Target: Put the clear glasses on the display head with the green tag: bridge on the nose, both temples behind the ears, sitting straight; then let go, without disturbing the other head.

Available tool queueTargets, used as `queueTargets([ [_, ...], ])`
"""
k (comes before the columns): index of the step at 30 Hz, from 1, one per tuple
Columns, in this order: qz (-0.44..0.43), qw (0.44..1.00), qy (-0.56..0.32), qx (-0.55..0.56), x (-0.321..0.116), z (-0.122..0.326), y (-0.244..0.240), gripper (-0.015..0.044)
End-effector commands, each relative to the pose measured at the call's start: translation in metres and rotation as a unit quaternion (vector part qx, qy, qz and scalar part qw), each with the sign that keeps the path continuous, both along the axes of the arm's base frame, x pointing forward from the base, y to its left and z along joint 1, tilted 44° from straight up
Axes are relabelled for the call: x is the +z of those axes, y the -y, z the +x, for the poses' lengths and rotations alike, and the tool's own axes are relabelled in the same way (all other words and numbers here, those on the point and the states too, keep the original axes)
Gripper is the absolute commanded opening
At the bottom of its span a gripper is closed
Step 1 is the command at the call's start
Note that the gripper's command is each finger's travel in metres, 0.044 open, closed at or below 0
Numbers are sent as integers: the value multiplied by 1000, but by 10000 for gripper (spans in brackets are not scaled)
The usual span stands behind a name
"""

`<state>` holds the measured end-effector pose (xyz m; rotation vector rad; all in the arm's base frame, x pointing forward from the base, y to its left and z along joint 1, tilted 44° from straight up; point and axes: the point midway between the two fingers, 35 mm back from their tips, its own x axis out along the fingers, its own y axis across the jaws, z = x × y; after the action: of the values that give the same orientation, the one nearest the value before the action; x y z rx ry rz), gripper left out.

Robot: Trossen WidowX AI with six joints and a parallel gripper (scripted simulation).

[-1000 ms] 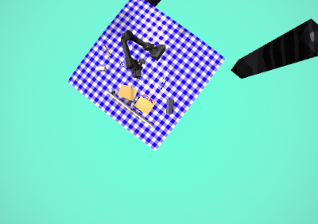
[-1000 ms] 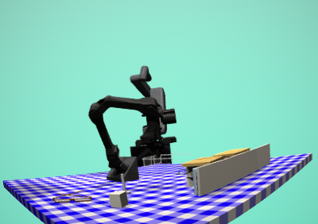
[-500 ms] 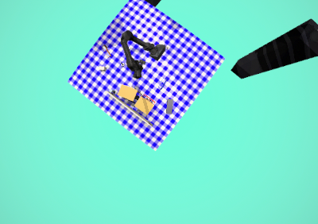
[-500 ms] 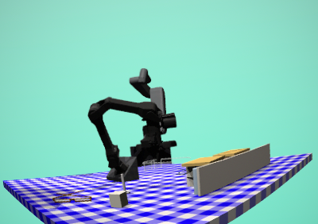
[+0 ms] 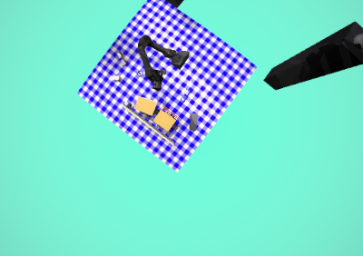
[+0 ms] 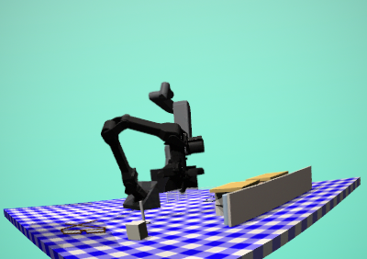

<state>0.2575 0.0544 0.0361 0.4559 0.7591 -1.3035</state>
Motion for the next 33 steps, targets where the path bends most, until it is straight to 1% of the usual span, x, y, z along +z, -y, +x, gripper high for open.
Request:
queueTargets([
  [1, -2, 1000, -1, 2, -3, 0, 5, 0],
  [10, -2, 1000, -1, 2, -5, 5, 6, 0],
  [33, -2, 1000, 0, 2, -9, 36, -1, 0],
])
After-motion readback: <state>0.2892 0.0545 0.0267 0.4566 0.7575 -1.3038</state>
